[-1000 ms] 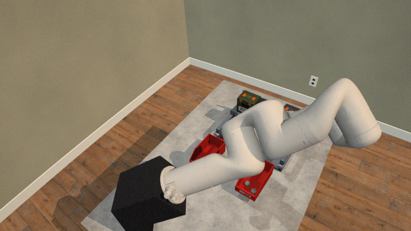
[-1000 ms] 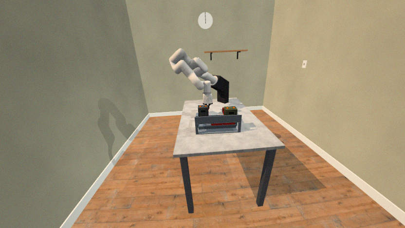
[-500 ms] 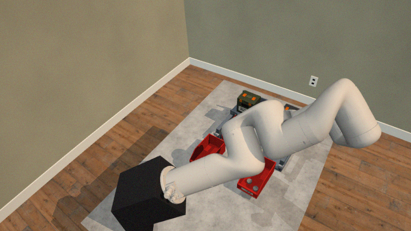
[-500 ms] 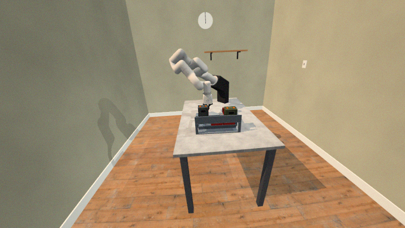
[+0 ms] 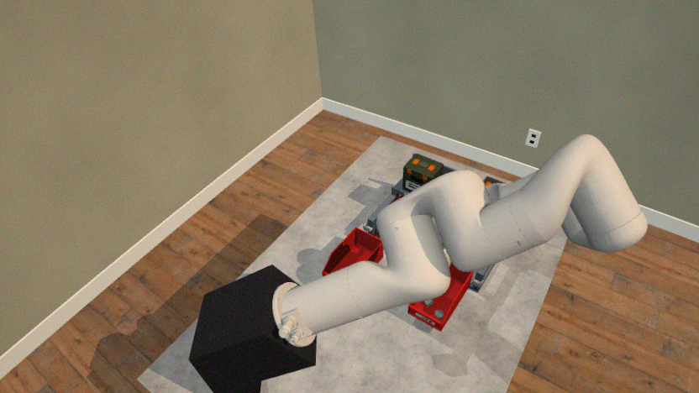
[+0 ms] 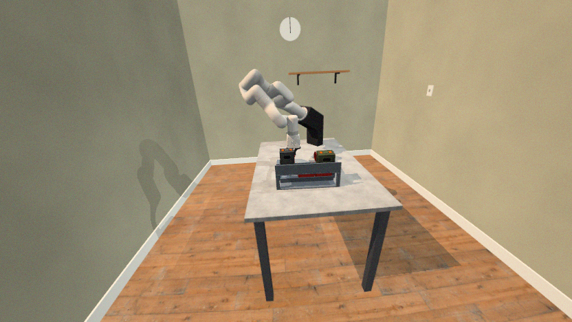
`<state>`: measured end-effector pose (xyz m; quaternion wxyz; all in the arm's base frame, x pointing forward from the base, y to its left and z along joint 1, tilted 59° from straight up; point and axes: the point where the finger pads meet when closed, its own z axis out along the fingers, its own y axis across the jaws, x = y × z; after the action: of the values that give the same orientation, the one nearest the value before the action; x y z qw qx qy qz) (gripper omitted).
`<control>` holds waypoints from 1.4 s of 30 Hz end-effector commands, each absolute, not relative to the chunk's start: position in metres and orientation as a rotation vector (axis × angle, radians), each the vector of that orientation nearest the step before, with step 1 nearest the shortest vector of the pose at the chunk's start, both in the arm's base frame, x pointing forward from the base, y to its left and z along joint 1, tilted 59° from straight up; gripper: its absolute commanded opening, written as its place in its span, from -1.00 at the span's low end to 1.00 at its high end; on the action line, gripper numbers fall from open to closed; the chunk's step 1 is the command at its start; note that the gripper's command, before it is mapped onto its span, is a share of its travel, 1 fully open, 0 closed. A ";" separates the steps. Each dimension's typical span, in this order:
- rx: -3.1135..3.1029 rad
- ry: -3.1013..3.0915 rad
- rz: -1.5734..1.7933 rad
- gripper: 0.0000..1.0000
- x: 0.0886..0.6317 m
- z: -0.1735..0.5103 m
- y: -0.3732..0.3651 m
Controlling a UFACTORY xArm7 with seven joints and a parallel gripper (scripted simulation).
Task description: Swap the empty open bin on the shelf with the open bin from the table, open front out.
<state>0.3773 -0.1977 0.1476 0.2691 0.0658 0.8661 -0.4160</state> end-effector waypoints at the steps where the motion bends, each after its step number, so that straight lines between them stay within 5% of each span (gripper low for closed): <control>1: 0.175 2.334 -1.120 -1.00 0.378 0.148 -0.197; 42: 0.274 2.473 -1.144 -1.00 0.381 0.154 -0.191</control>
<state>0.3797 -0.1924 0.1534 0.1991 0.0989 0.8848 -0.4095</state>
